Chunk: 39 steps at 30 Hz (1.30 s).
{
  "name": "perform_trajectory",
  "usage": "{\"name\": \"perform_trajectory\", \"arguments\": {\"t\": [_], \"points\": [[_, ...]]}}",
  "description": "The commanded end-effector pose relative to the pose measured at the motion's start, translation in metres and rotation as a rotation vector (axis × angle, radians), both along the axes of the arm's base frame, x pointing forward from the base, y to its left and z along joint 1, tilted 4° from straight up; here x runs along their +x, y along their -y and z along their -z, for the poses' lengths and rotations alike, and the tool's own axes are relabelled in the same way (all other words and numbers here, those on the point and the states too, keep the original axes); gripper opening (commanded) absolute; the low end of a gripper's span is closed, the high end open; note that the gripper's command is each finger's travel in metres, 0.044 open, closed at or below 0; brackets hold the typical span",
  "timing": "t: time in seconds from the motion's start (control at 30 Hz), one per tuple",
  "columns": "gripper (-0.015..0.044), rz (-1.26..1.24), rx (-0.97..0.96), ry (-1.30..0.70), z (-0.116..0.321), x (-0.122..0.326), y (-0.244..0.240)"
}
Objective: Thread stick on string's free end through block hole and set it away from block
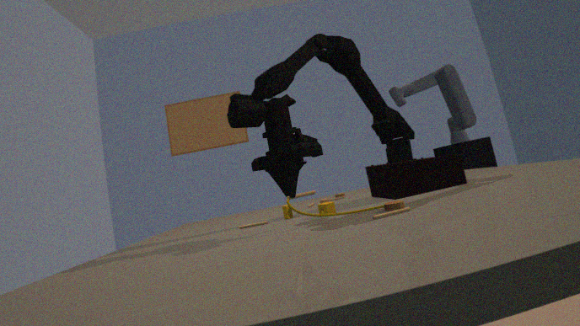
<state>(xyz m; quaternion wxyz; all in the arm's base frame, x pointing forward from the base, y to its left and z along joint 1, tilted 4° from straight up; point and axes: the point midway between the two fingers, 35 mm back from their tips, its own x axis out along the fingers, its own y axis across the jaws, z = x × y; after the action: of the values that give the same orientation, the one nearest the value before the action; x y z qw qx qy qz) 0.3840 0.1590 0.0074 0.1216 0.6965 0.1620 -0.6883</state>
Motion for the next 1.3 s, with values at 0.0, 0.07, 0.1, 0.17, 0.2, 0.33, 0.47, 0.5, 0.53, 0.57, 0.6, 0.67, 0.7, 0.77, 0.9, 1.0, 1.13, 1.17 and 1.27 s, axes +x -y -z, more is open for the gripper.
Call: {"name": "perform_trajectory", "arguments": {"t": [0.0,0.07,0.1,0.17,0.2,0.33,0.47,0.5,0.53,0.57,0.6,0.67,0.7,0.77,0.9,1.0,1.13,1.17,1.27], "points": [[0.0,-0.007,0.002,-0.01,0.004,0.005,-0.003],[0.0,-0.007,0.002,-0.01,0.004,0.007,-0.004],[0.0,-0.007,0.002,-0.01,0.003,0.008,-0.005],[0.0,-0.007,0.002,-0.009,0.003,0.011,-0.006],[0.0,-0.007,0.002,-0.009,0.003,0.012,-0.006],[0.0,-0.005,0.002,-0.009,0.003,0.017,-0.008],[0.0,-0.003,0.002,-0.008,0.003,0.022,-0.01],[0.0,-0.003,0.002,-0.008,0.003,0.023,-0.011],[0.0,-0.002,0.002,-0.008,0.003,0.024,-0.011],[0.0,-0.002,0.002,-0.008,0.003,0.025,-0.012],[0.0,-0.001,0.002,-0.007,0.003,0.026,-0.012],[0.0,0.0,0.002,-0.007,0.003,0.029,-0.013],[0.0,0.0,0.002,-0.006,0.003,0.03,-0.014],[0.0,0.001,0.003,-0.006,0.003,0.032,-0.015],[0.0,0.003,0.003,-0.005,0.003,0.037,-0.016],[0.0,0.004,0.003,-0.003,0.003,0.04,-0.018],[0.0,0.006,0.004,-0.001,0.003,0.045,-0.02],[0.0,0.007,0.004,-0.001,0.003,0.046,-0.02],[0.0,0.008,0.006,0.003,0.002,0.047,-0.021]]}}
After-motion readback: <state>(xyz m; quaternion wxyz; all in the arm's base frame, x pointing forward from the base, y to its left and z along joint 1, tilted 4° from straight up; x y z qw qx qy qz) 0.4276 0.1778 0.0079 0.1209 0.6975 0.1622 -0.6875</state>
